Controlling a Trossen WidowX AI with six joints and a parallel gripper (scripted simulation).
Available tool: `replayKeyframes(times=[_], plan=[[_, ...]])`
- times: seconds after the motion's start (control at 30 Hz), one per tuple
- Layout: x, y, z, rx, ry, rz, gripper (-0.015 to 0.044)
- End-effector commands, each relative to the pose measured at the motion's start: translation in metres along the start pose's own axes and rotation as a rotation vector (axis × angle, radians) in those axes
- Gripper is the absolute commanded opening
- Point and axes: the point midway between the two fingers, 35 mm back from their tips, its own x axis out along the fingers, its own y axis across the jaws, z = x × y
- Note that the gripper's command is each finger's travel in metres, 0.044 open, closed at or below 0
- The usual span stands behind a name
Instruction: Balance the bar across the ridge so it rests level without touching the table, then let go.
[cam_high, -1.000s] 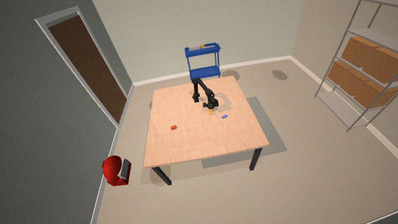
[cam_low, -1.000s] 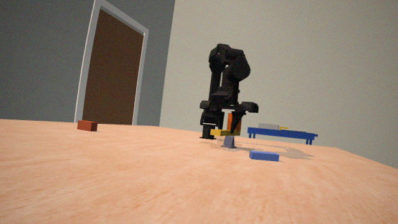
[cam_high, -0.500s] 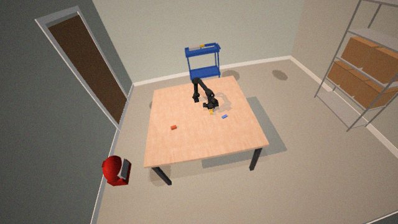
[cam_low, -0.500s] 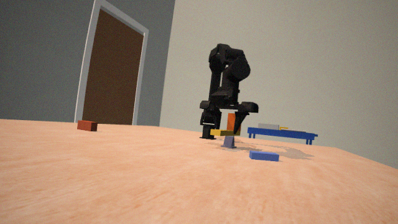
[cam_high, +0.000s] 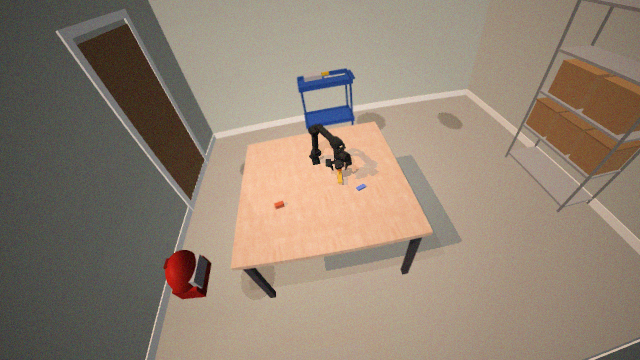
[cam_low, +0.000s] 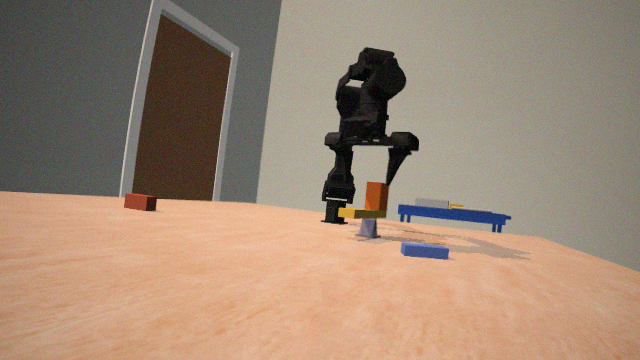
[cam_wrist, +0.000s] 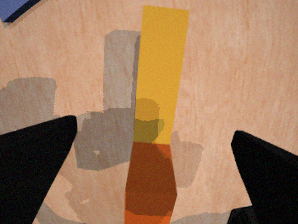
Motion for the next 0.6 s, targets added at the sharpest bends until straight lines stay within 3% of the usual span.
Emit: replayKeyframes(times=[0.0,0.57], plan=[[-0.0367,-0.0017,-0.0022,0.0,-0.013,0.012,0.044],[-0.0387,-0.002,-0.0025,0.0,-0.013,0.012,0.044]])
